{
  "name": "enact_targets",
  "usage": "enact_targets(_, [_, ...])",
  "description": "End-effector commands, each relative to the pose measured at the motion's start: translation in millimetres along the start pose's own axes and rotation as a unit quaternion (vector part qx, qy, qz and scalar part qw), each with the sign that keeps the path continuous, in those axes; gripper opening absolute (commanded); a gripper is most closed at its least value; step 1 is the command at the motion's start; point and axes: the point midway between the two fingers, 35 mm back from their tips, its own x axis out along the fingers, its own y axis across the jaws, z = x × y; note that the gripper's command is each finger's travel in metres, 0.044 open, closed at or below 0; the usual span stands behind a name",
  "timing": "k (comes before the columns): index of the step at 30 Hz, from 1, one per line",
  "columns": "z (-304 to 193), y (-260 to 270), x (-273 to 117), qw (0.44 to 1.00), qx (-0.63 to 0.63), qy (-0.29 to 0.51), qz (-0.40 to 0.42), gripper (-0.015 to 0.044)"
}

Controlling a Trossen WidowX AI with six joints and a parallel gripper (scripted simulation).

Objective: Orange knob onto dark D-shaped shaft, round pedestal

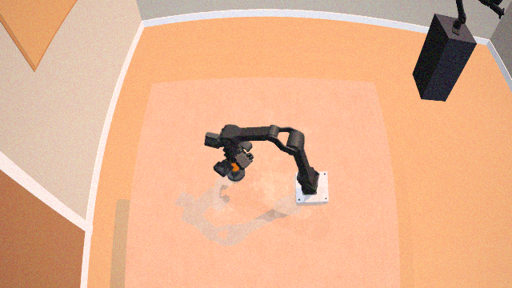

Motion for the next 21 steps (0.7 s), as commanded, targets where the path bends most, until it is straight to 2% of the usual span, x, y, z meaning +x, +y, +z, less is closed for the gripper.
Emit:
enact_targets(1, [-1.3, -0.2, -0.4, 1.0, -0.003, 0.002, 0.001, 0.0])
enact_targets(8, [-3.2, -1.2, -4.7, 1.0, -0.007, 0.002, 0.001, 0.0])
enact_targets(14, [-5.2, -2.0, -6.5, 0.995, -0.102, 0.002, 0.001, 0.0])
enact_targets(21, [-4.9, -1.7, -5.0, 0.994, -0.107, 0.002, 0.001, 0.0])
